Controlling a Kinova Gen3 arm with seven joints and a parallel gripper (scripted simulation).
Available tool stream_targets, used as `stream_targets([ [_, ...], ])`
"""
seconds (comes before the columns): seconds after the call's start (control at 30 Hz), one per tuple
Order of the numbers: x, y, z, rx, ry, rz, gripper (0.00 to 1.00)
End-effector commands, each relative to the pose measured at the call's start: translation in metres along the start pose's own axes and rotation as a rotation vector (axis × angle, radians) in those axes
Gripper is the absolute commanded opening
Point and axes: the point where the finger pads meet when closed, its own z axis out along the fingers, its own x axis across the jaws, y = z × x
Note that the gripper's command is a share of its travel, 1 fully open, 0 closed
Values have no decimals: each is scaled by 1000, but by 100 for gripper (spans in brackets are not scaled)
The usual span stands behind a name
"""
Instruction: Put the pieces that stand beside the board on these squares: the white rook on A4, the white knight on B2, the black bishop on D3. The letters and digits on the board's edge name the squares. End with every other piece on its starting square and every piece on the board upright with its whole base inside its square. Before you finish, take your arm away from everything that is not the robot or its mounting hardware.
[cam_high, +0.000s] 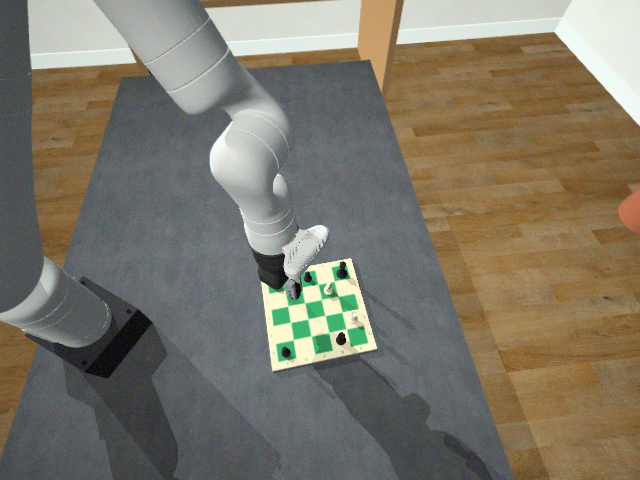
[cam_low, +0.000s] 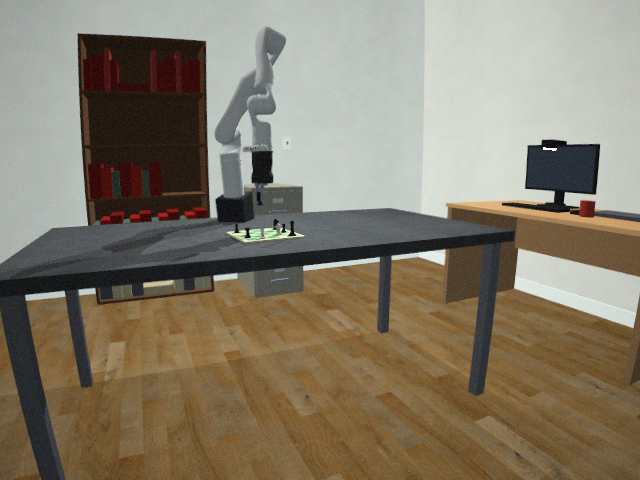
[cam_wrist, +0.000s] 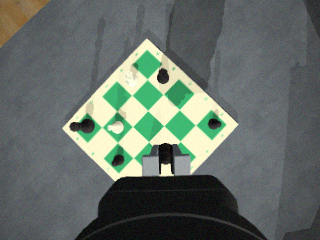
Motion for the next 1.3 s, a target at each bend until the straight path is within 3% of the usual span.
stream_targets([
  [0.0,-1,0,-1,0,-4,2,0],
  [0.5,-1,0,8,0,-4,2,0],
  [0.8,-1,0,28,0,-4,2,0],
  [1.27,-1,-1,77,0,-4,2,0],
])
